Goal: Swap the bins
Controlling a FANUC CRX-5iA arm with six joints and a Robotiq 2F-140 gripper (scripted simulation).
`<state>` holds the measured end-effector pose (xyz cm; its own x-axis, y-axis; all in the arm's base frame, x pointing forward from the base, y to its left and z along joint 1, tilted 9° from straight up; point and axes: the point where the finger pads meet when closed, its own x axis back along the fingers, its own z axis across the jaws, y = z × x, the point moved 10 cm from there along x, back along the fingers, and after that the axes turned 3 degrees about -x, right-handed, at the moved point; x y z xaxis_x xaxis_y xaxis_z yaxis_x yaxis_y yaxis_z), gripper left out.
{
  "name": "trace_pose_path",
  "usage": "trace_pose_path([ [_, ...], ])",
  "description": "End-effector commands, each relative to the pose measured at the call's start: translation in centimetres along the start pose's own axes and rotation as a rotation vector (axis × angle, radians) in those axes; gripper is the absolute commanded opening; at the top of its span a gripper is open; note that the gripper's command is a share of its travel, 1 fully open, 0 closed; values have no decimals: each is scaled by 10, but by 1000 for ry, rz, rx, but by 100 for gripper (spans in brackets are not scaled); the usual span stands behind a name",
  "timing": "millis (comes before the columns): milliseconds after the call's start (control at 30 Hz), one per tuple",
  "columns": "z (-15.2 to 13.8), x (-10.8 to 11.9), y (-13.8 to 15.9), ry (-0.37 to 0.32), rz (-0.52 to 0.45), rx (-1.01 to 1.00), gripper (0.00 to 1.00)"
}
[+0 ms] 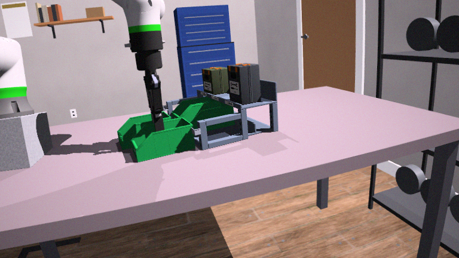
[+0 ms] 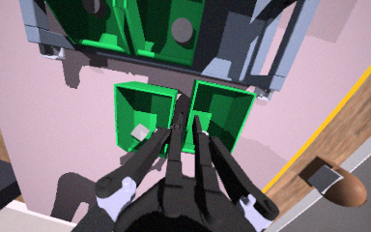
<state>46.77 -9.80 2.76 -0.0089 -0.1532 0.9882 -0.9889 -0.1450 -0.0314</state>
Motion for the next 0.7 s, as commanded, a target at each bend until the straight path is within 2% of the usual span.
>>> trace_pose_path([
  [0,0,1,0,1,1,0,24],
  [167,0,1,0,1,1,0,24],
  [200,0,1,0,1,1,0,10],
  [667,0,1,0,1,1,0,10],
])
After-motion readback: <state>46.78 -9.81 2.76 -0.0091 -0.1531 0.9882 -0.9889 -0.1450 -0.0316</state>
